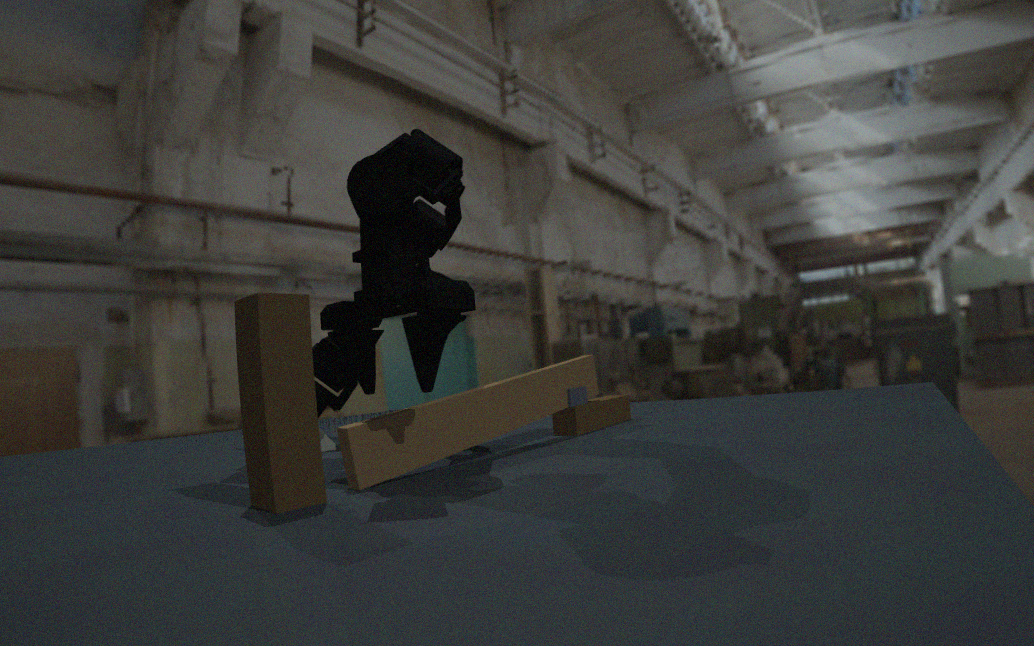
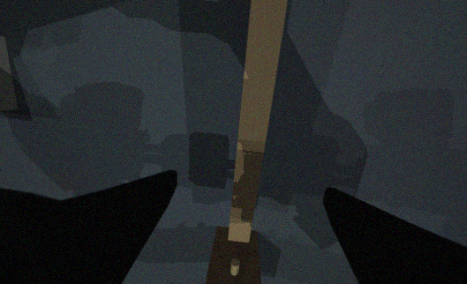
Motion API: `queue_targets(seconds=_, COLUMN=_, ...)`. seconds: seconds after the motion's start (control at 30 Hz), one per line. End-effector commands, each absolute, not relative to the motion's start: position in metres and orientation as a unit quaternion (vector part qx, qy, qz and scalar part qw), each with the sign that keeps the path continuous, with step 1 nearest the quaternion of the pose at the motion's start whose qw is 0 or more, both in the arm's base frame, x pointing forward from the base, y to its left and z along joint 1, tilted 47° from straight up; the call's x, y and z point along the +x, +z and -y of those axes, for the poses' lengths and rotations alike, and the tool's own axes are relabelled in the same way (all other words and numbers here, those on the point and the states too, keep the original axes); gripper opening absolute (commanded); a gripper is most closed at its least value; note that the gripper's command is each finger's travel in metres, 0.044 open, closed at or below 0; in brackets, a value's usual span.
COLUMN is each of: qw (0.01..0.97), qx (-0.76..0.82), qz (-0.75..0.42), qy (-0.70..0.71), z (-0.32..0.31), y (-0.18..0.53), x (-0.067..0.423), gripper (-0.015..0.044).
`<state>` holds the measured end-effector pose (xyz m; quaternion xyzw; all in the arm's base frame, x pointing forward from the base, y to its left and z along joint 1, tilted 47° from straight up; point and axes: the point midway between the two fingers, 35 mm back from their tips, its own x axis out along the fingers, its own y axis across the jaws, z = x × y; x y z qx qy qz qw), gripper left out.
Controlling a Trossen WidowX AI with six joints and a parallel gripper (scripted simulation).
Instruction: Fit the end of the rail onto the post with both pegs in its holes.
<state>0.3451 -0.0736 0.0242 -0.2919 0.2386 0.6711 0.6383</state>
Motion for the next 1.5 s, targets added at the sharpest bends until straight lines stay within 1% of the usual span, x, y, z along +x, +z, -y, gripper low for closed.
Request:
queue_targets(seconds=0.0, qw=0.638, qx=-0.288, qz=-0.237, qy=0.674, z=0.067, y=0.018, x=0.345, gripper=0.044)
queue_targets(seconds=1.27, qw=0.639, qx=-0.287, qz=-0.235, qy=0.674, z=0.023, y=-0.022, x=0.343, gripper=0.044)
queue_targets(seconds=1.47, qw=0.639, qx=-0.287, qz=-0.235, qy=0.674, z=0.023, y=-0.022, x=0.343, gripper=0.0282)
